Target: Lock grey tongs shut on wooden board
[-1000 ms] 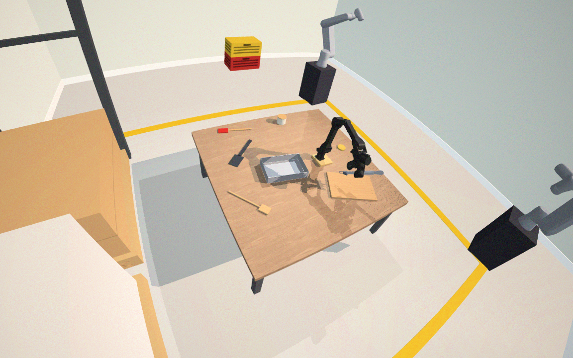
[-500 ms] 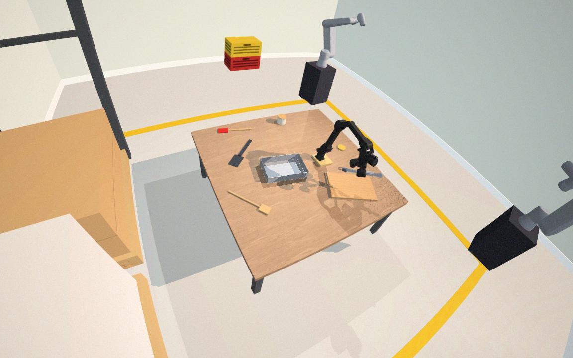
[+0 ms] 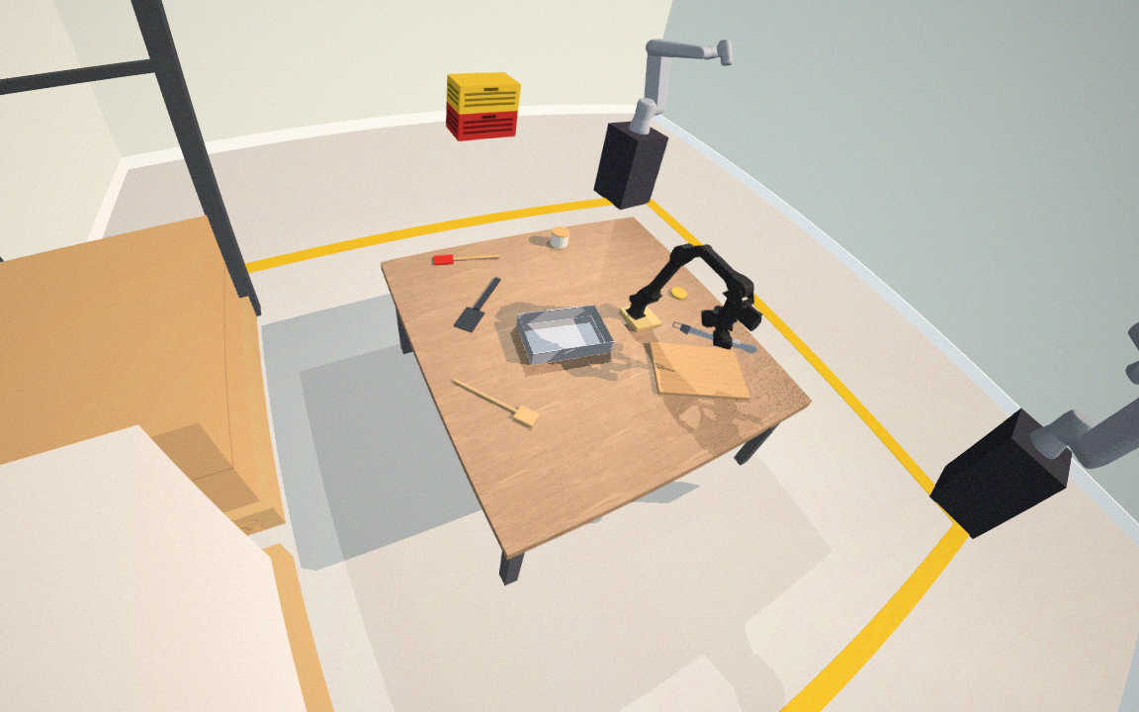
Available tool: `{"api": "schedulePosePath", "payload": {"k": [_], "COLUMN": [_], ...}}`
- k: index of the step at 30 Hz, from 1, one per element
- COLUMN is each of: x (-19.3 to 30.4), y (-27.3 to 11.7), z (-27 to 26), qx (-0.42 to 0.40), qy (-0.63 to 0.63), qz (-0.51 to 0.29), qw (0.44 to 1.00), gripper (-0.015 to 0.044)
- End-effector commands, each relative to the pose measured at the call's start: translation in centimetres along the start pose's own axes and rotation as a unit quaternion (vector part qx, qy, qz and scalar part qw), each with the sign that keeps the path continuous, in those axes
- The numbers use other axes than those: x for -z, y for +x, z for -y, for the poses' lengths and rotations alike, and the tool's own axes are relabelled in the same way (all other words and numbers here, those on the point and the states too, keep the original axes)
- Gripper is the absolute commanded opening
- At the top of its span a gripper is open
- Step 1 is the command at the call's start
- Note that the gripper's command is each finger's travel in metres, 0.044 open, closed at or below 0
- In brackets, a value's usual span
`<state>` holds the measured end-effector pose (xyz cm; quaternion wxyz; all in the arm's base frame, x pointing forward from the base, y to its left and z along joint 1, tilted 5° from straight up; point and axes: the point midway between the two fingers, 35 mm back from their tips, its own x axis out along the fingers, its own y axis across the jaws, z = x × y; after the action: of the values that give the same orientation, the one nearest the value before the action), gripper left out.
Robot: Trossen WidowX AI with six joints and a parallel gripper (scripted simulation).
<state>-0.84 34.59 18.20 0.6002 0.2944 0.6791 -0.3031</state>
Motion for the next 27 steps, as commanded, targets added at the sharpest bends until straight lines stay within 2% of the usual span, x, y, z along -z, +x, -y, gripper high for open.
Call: {"api": "schedulePosePath", "payload": {"k": [1,27], "x": [-0.1,0.2], "y": [-0.4,2.6], "z": [0.0,-0.4], "qx": [-0.007,-0.007], "qy": [-0.007,-0.007], "qz": [0.014,0.014], "qw": [1.0,1.0], "gripper": [-0.015,-0.015]}}
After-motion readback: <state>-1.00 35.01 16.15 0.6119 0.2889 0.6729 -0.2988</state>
